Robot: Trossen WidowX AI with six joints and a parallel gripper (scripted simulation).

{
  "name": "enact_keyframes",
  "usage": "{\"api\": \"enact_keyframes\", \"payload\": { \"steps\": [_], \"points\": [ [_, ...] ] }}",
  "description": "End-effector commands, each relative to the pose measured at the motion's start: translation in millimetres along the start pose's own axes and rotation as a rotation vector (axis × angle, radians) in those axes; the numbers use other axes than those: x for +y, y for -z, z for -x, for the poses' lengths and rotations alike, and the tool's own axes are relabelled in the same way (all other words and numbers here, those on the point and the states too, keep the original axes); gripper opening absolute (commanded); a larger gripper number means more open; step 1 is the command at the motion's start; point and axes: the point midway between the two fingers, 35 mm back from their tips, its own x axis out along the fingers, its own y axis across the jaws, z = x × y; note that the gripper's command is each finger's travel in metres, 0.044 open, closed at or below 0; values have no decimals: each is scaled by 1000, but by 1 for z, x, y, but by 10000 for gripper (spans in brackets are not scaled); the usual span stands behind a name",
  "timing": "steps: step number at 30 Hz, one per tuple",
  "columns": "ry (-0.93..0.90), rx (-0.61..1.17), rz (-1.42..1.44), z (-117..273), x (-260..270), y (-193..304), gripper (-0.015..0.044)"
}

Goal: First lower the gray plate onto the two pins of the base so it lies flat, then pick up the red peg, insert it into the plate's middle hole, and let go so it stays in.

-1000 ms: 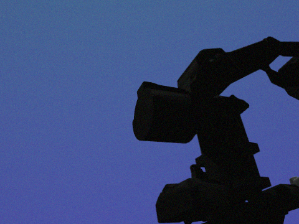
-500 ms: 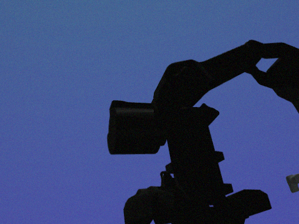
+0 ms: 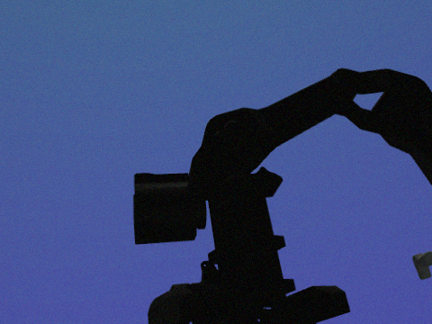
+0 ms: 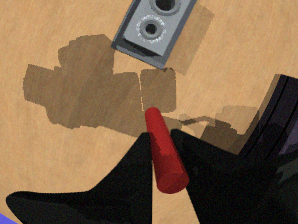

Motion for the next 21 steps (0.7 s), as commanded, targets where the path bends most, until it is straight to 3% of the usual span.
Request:
{"api": "enact_keyframes", "payload": {
  "steps": [1,21],
  "points": [
    [-2,-7,2,2,0,-14,0],
    [-2,-11,0,1,-11,-75,0]
  ]
}}
